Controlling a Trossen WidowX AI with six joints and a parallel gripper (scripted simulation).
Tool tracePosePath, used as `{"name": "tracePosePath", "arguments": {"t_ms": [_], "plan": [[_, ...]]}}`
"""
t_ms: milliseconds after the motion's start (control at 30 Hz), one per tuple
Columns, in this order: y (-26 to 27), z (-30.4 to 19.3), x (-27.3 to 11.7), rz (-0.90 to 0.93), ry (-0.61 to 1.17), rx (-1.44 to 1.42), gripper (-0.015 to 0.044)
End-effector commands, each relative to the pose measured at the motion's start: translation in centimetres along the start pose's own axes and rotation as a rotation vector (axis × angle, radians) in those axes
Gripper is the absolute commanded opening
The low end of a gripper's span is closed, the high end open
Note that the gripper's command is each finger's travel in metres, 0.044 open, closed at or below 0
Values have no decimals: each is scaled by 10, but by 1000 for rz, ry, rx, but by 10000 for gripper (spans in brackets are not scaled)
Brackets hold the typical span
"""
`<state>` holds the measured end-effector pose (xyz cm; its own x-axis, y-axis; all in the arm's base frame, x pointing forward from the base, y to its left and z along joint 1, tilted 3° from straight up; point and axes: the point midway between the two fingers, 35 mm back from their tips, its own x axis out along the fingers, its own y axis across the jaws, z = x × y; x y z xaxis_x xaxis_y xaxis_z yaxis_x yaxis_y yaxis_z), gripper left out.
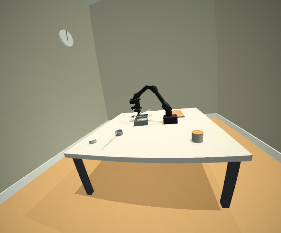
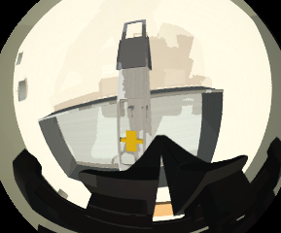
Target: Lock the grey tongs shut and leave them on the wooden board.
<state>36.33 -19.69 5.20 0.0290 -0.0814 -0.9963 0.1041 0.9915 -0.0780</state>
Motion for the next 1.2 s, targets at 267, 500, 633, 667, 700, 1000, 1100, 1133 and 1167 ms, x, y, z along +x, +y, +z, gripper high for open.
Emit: {"name": "tracePosePath", "arguments": {"t_ms": [267, 500, 633, 667, 700, 1000, 1100, 1133, 1167], "plan": [[22, 0, 2, 7, 3, 4, -150], [34, 0, 2, 8, 3, 4, -150], [40, 0, 2, 8, 3, 4, -150], [42, 0, 2, 8, 3, 4, -150], [44, 0, 2, 9, 3, 4, -150], [59, -2, 2, 10, 3, 4, -150], [64, -2, 2, 10, 3, 4, -150], [65, -2, 2, 10, 3, 4, -150], [66, -2, 2, 10, 3, 4, -150]]}}
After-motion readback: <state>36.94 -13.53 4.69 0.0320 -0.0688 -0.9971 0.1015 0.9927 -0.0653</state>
